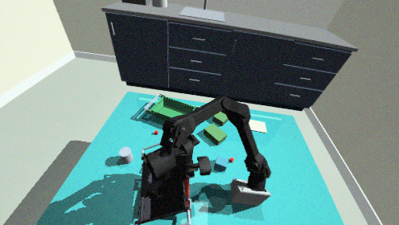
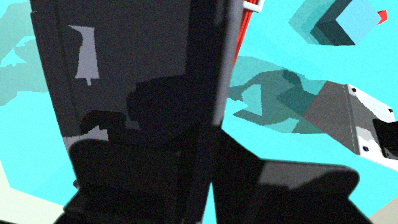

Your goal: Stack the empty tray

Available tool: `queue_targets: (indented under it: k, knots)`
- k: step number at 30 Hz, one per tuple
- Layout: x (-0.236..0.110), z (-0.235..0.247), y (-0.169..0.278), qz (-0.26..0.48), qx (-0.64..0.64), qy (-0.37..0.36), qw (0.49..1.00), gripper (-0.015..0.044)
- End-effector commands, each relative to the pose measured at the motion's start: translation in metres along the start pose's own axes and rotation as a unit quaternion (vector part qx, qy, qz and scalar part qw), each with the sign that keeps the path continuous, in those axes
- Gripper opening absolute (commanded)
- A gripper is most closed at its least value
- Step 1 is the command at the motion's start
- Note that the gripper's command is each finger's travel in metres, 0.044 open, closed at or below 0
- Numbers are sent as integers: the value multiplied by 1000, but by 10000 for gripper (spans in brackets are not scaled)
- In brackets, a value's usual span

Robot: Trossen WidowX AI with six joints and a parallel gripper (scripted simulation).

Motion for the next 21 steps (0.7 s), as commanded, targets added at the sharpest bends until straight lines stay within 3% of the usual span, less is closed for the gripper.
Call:
queue_targets:
  k: [1, 5, 21]
  knots:
    - [0, 0, -27, -7, 44, -8, 999, 0]
    - [4, 0, -44, -13, 72, -6, 997, 0]
    - [4, 0, -45, -13, 74, -6, 997, 0]
Point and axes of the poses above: the point midway between the two fingers, 35 mm back from their tips, its own x axis out along the fingers, its own z axis across the jaws, y = z × x, the point moved 4 cm from there along -x, back along the fingers, and after that the axes turned 4 degrees about x, right-handed, at the moved point
